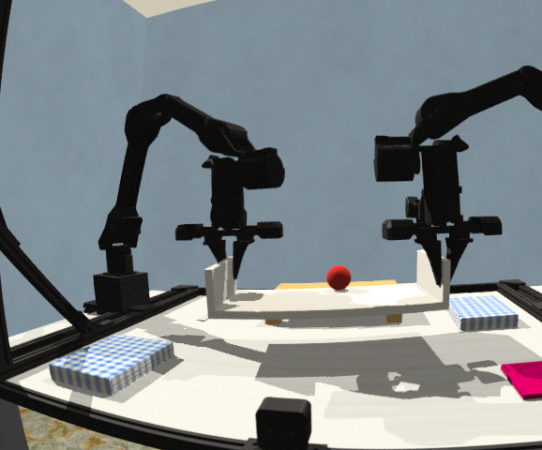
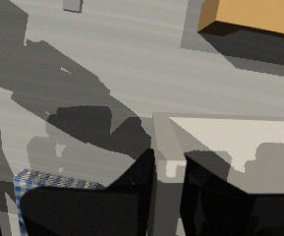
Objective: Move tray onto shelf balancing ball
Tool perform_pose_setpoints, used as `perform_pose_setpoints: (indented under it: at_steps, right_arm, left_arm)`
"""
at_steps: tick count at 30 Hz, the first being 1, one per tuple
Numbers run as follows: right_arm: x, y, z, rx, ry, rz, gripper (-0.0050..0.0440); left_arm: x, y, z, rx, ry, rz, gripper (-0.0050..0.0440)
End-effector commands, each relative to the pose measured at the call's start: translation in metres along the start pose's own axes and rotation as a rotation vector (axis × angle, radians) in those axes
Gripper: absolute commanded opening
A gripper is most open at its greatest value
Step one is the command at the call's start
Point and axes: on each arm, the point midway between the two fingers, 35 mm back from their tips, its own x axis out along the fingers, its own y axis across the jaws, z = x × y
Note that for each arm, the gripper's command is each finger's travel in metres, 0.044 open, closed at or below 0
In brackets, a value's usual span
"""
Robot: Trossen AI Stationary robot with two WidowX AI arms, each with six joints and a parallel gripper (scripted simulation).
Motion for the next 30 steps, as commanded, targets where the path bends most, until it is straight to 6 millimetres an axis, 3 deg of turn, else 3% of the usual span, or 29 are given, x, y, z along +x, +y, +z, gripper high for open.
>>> perform_pose_setpoints:
  at_steps: [1,30]
  right_arm:
    - [-0.003,0.0,0.001,-0.002,0.008,0.007,0.002]
    - [-0.003,-0.001,0.013,-0.002,0.004,0.006,0.002]
  left_arm:
    - [-0.002,0.0,0.001,-0.003,0.015,-0.001,0.002]
    - [-0.002,-0.001,0.012,-0.003,0.012,-0.001,0.002]
